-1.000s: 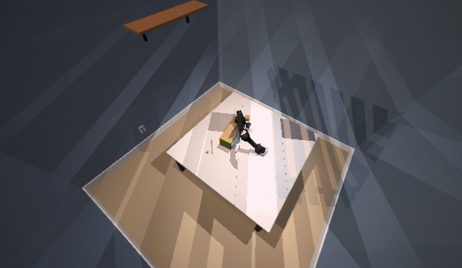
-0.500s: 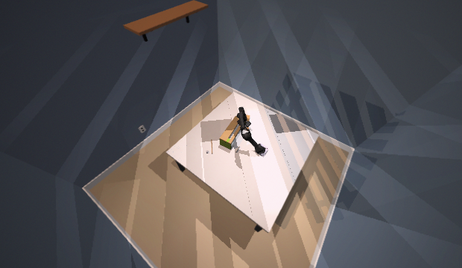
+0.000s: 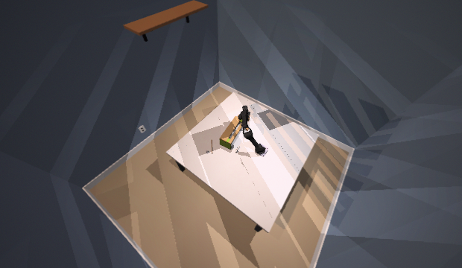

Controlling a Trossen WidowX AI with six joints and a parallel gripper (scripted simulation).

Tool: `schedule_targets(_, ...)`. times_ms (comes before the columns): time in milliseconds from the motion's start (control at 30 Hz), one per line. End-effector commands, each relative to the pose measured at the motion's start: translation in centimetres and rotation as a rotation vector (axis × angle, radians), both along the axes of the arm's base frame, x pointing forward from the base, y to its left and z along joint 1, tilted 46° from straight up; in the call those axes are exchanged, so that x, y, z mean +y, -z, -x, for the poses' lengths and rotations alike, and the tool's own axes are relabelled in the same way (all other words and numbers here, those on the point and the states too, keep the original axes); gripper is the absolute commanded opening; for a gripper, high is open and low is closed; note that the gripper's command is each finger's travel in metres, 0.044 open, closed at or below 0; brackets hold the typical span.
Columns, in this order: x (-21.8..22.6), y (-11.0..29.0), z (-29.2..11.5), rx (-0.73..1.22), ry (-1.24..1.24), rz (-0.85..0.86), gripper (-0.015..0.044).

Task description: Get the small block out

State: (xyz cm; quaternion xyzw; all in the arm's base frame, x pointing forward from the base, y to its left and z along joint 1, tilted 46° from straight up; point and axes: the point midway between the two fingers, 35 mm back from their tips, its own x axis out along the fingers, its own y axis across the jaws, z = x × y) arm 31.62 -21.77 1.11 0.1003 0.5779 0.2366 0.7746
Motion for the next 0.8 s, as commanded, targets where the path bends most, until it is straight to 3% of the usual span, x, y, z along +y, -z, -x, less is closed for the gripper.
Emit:
schedule_targets(0, -0.5, 1.8, 1.1, 0.445, 0.777, -0.328, 0.0285)
schedule_targets(767, -1.8, 2.3, 2.2, 1.326, 1.939, -0.865, 0.0285)
